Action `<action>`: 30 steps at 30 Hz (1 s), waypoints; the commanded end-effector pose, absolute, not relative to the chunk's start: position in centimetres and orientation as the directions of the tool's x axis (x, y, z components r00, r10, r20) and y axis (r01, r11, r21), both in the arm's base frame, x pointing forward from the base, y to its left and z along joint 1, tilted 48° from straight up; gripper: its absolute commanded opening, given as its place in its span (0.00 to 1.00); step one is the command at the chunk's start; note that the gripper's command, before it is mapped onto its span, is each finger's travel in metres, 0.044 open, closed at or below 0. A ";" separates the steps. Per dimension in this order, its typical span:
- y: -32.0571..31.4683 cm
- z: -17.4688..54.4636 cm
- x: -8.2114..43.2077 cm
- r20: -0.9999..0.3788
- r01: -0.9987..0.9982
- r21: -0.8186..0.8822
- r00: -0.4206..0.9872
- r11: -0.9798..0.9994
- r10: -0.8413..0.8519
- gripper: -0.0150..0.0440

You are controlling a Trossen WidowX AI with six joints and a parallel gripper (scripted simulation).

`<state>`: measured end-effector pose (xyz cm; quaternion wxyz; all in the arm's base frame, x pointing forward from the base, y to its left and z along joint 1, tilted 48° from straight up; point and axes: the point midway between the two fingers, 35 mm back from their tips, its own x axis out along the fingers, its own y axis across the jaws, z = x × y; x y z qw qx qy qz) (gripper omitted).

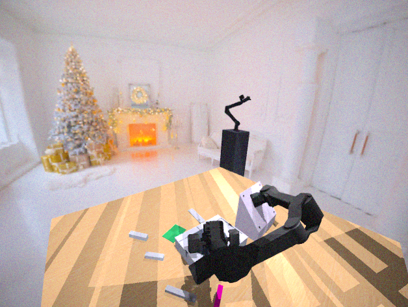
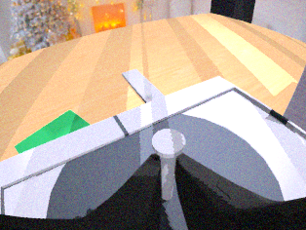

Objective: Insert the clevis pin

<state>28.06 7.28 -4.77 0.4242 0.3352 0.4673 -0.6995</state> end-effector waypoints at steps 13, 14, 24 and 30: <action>7.3 -4.8 28.1 -0.865 0.907 -0.369 -0.415 -0.203 -0.280 0.25; 7.3 -4.8 28.1 -0.865 0.907 -0.369 -0.415 -0.203 -0.280 0.25; 7.4 -5.1 28.1 -0.866 0.907 -0.370 -0.415 -0.200 -0.281 0.25; 7.5 -5.0 28.0 -0.865 0.908 -0.370 -0.415 -0.198 -0.283 0.25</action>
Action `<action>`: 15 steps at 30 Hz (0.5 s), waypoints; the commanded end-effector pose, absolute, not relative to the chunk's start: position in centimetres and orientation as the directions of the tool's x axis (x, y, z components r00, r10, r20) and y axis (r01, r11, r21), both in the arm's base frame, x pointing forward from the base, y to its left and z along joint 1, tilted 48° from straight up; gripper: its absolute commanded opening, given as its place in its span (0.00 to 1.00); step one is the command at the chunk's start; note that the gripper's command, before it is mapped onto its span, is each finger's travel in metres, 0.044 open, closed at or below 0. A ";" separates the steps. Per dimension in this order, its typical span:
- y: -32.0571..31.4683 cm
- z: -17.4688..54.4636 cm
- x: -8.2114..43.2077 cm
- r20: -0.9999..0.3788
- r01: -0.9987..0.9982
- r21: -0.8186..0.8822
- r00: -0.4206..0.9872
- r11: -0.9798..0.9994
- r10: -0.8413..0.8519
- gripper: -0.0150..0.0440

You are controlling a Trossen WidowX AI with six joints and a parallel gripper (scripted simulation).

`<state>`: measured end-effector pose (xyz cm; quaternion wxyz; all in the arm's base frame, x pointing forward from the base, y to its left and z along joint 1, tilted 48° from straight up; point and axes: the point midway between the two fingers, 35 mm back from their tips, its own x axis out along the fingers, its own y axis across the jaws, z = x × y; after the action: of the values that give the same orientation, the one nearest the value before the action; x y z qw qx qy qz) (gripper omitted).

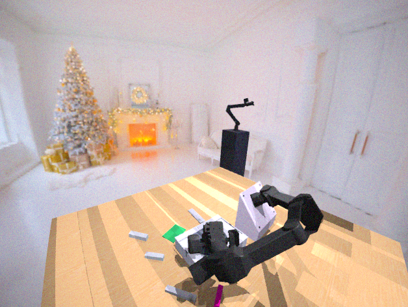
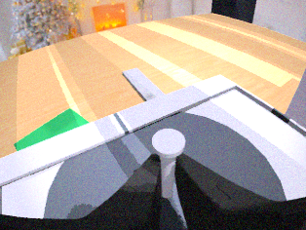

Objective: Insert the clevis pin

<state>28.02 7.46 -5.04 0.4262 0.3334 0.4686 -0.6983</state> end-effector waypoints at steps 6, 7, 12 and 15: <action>7.5 -5.0 28.0 -0.865 0.908 -0.370 -0.415 -0.198 -0.283 0.25; 7.5 -5.0 28.0 -0.865 0.908 -0.370 -0.415 -0.198 -0.283 0.25; 7.5 -5.1 28.0 -0.865 0.908 -0.370 -0.415 -0.198 -0.282 0.25; 7.7 -5.3 28.0 -0.865 0.907 -0.370 -0.415 -0.199 -0.281 0.25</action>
<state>28.01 7.58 -5.11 0.4275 0.3326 0.4692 -0.6974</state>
